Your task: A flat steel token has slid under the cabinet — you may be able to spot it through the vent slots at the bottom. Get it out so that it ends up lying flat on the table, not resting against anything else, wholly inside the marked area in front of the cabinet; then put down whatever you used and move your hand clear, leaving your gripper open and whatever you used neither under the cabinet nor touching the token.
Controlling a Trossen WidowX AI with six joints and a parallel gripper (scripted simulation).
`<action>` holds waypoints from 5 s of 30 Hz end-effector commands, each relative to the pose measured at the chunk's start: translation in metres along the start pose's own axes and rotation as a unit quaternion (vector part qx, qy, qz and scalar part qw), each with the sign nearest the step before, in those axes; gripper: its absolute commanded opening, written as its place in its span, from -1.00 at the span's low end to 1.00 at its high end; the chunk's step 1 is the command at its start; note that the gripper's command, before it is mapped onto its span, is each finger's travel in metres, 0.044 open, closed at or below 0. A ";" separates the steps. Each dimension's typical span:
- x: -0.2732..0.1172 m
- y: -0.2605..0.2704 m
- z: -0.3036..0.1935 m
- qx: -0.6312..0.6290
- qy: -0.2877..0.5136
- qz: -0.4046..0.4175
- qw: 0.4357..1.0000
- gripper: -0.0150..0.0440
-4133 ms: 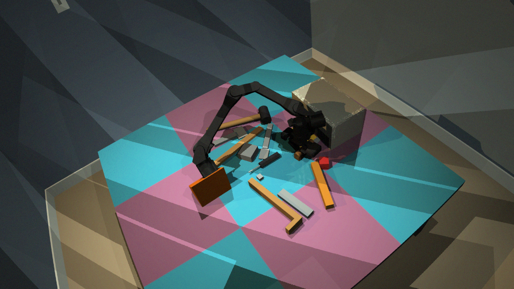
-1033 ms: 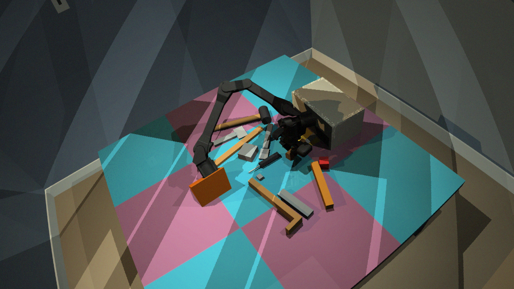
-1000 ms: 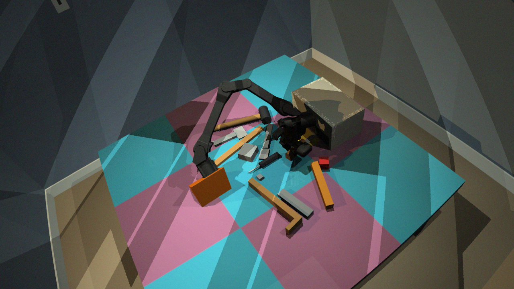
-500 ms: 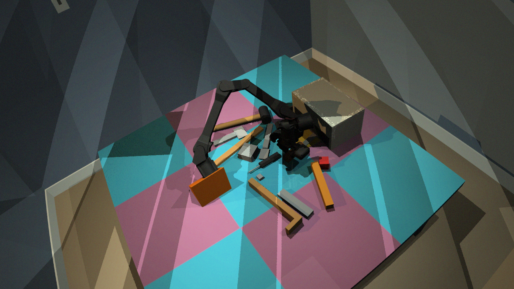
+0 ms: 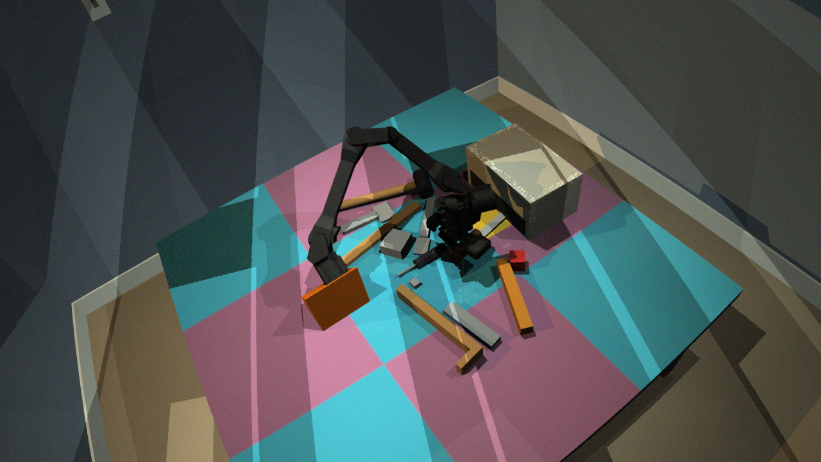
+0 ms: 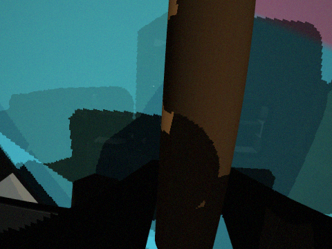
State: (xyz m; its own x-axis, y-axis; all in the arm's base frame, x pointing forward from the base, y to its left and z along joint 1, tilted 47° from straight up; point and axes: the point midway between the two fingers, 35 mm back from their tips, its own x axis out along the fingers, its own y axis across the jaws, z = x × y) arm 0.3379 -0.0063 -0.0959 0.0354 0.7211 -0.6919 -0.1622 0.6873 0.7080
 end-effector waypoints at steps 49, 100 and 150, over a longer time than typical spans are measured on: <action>0.001 -0.003 -0.069 0.001 0.003 0.000 1.000 -0.49; -0.003 -0.016 -0.114 0.002 0.004 -0.001 1.000 -0.40; -0.001 -0.016 -0.112 0.001 0.005 -0.002 1.000 -0.49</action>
State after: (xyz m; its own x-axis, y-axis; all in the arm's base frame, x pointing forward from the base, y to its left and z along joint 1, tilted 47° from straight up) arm 0.2279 -0.0277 -0.1223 0.0261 0.7176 -0.6960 -0.1605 0.6902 0.7056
